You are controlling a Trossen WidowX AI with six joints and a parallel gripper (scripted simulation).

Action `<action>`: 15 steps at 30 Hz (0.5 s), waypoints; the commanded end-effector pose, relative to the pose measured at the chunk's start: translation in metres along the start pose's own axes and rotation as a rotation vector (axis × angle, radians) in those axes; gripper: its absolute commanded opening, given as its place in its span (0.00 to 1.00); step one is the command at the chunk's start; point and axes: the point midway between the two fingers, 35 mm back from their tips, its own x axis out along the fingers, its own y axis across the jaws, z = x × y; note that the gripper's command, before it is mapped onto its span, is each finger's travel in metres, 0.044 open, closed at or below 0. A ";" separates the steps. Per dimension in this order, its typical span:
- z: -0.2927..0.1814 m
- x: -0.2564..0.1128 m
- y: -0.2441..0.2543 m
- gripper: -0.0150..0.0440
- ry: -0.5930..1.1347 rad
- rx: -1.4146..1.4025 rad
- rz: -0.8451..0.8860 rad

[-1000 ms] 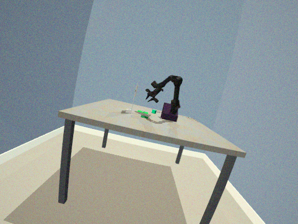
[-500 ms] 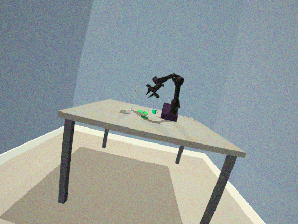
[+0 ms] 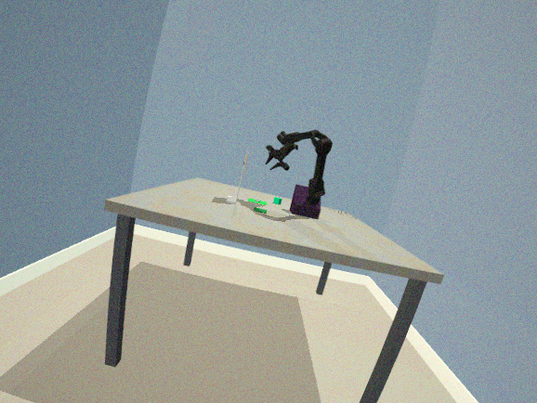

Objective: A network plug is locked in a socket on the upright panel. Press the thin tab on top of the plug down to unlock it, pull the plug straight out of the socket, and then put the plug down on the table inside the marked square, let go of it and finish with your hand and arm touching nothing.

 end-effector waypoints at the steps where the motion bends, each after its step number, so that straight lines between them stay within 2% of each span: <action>1: 0.001 -0.002 -0.002 0.74 -0.004 -0.006 -0.003; 7: 0.001 -0.002 -0.002 1.00 -0.004 -0.006 -0.003; 15: 0.001 -0.002 -0.002 1.00 -0.004 -0.006 -0.003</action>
